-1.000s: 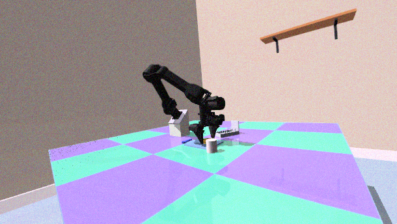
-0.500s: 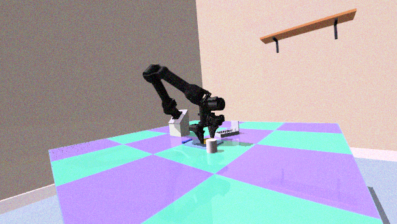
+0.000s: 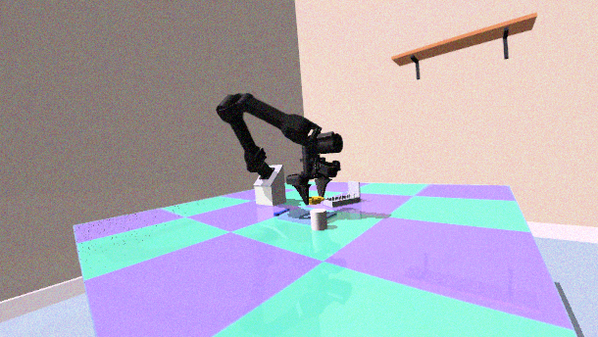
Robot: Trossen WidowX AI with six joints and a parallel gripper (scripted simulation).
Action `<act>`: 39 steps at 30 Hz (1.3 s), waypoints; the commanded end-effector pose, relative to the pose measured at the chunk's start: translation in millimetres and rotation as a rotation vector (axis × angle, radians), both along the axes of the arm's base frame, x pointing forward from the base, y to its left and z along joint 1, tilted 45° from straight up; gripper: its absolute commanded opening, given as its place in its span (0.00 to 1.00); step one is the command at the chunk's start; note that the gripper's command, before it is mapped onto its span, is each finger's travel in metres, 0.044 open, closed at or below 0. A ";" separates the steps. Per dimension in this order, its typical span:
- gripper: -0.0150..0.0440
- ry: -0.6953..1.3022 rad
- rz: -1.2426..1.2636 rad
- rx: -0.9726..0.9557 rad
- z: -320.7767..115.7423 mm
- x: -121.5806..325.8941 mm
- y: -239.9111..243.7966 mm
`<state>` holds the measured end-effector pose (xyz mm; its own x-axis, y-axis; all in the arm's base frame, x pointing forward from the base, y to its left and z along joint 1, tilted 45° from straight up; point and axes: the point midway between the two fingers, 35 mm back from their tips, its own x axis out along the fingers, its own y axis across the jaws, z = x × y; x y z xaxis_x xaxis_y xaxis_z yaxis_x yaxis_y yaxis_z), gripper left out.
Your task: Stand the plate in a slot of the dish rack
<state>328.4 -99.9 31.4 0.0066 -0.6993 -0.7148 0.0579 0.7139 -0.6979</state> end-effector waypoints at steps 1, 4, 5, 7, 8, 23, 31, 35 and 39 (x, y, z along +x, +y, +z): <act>0.25 -0.011 0.002 0.011 17.1 5.1 19.1; 0.25 -0.011 0.002 0.013 28.5 6.2 31.9; 0.25 -0.010 0.001 0.013 32.5 6.3 36.1; 0.25 -0.010 0.001 0.013 40.5 6.3 44.5; 0.25 -0.010 0.001 0.013 44.5 6.1 48.7; 0.25 -0.009 -0.001 0.001 90.7 5.7 95.2; 0.25 -0.084 -0.076 0.010 71.2 -10.0 120.8; 0.25 -0.170 -0.168 0.015 48.0 -32.4 144.8; 0.25 -0.258 -0.261 0.012 26.9 -58.5 163.8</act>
